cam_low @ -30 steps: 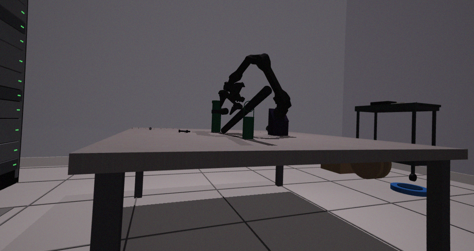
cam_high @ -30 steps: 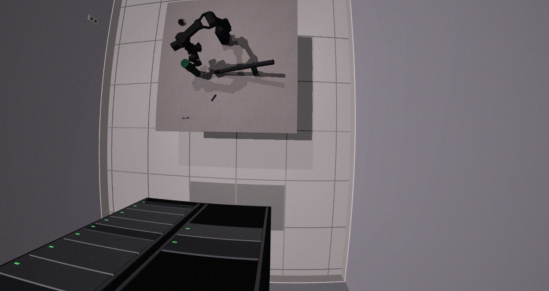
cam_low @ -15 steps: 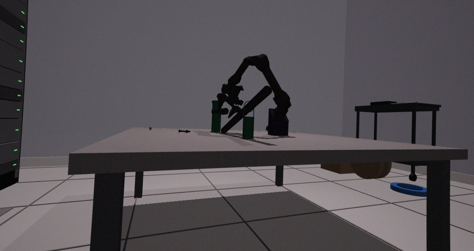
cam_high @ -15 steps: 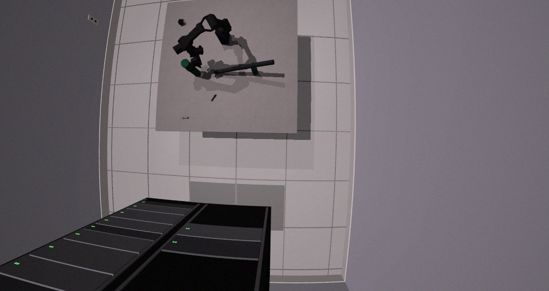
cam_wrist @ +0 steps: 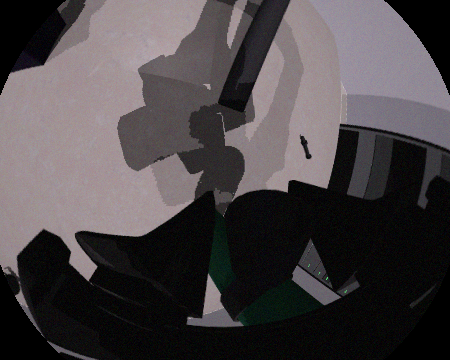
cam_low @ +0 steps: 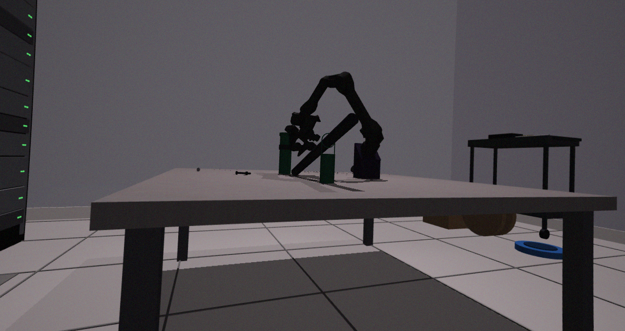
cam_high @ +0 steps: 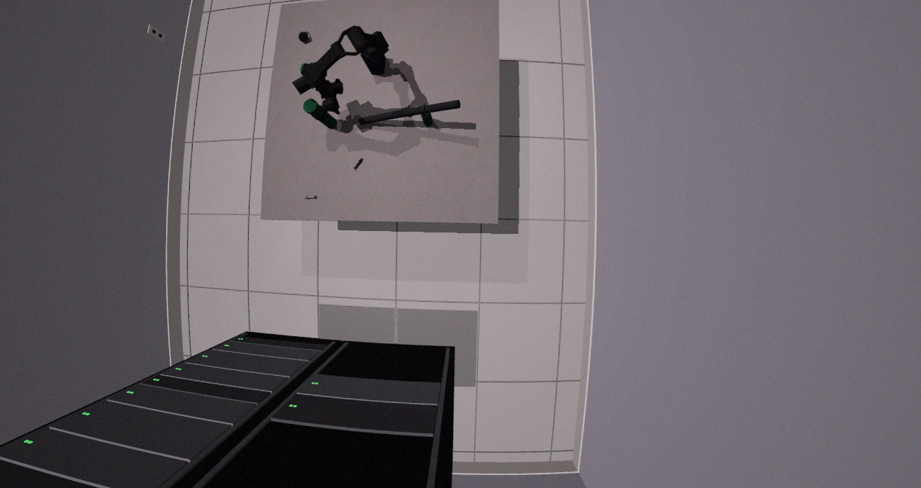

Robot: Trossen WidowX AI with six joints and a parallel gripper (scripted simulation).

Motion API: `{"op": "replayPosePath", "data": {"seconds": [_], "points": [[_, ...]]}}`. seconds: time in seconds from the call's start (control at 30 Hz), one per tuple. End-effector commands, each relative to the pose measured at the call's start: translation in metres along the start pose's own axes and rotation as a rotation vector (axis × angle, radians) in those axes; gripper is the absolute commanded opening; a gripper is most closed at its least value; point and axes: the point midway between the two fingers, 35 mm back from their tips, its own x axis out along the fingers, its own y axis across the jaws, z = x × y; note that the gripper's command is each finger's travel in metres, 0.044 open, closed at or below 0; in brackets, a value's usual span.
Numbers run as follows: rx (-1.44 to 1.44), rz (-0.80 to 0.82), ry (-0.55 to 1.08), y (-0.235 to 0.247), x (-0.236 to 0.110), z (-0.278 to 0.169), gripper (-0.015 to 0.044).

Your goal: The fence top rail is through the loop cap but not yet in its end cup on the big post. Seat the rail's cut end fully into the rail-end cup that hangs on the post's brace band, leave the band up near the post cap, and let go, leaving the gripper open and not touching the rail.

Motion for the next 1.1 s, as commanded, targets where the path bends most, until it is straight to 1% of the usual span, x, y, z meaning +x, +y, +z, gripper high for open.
{"op": "replayPosePath", "data": {"seconds": [0.0,0.07,0.17,0.3,1.07], "points": [[0.003,-0.005,-0.001,-0.001,0.000,0.000,0.0178],[0.003,-0.005,-0.001,-0.001,0.000,0.000,0.0125],[0.003,-0.005,-0.001,-0.001,0.000,0.000,0.0105],[0.018,-0.004,0.008,-0.002,0.001,0.000,0.0000],[0.153,-0.005,0.084,-0.014,0.008,-0.001,0.0000]]}}
